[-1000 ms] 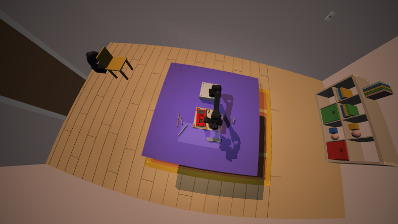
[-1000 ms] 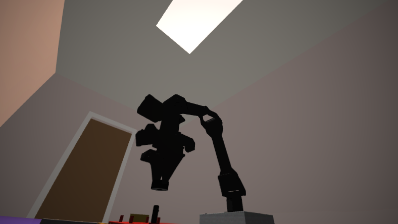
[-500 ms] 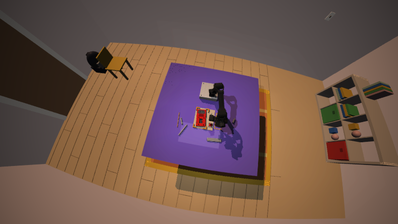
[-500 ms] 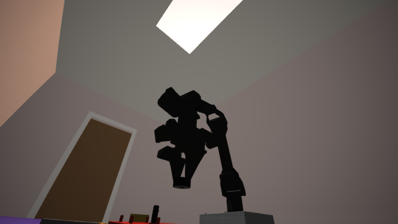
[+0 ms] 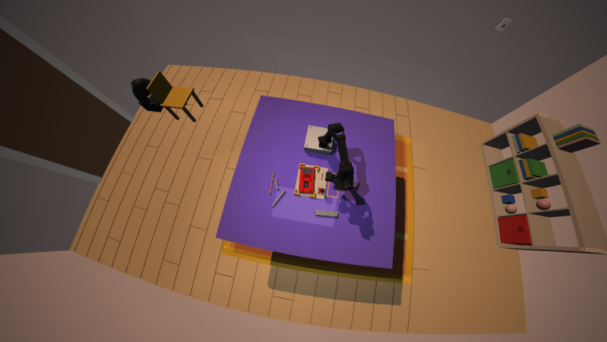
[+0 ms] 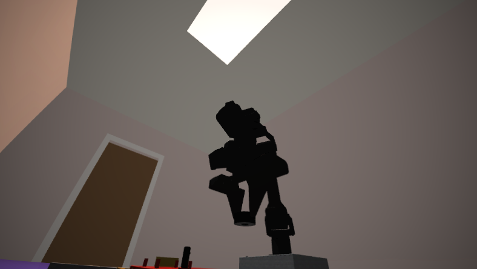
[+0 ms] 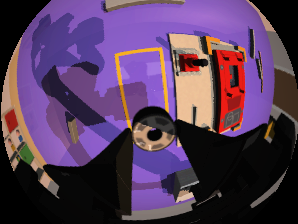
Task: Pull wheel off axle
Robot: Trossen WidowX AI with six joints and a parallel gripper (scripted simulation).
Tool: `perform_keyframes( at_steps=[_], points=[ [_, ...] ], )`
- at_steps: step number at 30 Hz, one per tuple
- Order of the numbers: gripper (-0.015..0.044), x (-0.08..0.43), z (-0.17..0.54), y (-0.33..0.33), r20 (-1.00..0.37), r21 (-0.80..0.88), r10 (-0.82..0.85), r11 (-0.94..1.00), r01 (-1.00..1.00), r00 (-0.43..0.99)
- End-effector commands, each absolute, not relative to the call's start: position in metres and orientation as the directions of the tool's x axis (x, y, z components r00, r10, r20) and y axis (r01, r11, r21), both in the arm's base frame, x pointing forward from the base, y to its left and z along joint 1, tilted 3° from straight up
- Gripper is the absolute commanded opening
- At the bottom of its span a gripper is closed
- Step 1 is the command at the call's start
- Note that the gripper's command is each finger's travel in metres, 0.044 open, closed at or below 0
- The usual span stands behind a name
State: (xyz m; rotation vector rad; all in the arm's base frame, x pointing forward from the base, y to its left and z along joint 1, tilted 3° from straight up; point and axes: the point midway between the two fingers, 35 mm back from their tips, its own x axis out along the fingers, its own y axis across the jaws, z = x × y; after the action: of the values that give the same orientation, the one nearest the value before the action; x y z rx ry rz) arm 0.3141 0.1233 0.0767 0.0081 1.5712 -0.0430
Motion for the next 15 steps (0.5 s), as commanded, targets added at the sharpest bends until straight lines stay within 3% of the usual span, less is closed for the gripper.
perform_keyframes(
  at_steps=[1, 15],
  points=[
    [0.0000, 0.311, 0.066, 0.124, -1.000, -0.022, -0.021, 0.999, 0.040, -0.009],
    [0.0000, 0.313, 0.009, 0.124, -1.000, -0.022, -0.021, 0.999, 0.040, -0.009]
  ],
)
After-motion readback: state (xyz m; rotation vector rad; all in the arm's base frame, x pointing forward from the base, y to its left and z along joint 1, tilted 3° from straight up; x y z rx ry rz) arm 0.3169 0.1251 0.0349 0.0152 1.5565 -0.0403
